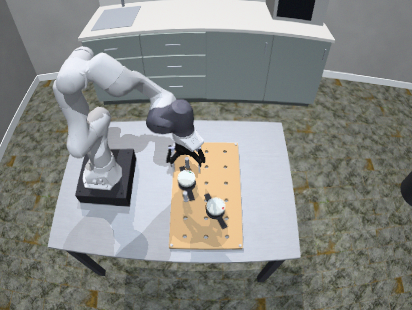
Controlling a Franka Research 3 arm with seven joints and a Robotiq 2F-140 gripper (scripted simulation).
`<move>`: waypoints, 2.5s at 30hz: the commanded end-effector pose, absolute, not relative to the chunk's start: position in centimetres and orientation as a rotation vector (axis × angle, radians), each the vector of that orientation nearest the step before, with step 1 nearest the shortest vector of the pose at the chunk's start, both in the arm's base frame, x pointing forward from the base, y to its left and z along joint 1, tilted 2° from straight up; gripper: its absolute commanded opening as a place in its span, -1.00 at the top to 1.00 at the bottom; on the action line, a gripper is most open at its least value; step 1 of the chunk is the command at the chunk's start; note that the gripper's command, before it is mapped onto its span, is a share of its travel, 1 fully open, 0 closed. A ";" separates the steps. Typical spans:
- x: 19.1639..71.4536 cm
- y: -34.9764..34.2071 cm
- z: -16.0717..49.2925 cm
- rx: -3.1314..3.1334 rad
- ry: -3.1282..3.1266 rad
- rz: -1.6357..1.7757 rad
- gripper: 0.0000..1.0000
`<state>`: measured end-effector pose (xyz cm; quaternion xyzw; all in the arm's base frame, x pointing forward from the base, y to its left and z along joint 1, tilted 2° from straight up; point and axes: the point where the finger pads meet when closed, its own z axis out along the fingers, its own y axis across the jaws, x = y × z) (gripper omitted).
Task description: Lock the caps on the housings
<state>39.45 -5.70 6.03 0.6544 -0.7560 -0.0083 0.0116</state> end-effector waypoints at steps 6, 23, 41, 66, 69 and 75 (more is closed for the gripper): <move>39.3 -5.7 6.5 1.541 -2.720 -0.024 -0.55; 38.8 -5.8 6.2 0.801 -3.054 -0.066 -0.55; 38.8 -5.8 6.2 0.067 -3.138 -0.032 -0.55; 38.8 -5.8 5.8 -0.227 -3.102 0.004 -0.55; 38.8 -5.8 5.5 -0.233 -3.101 0.004 -0.55; 38.8 -5.8 4.6 -0.233 -3.101 0.004 -0.55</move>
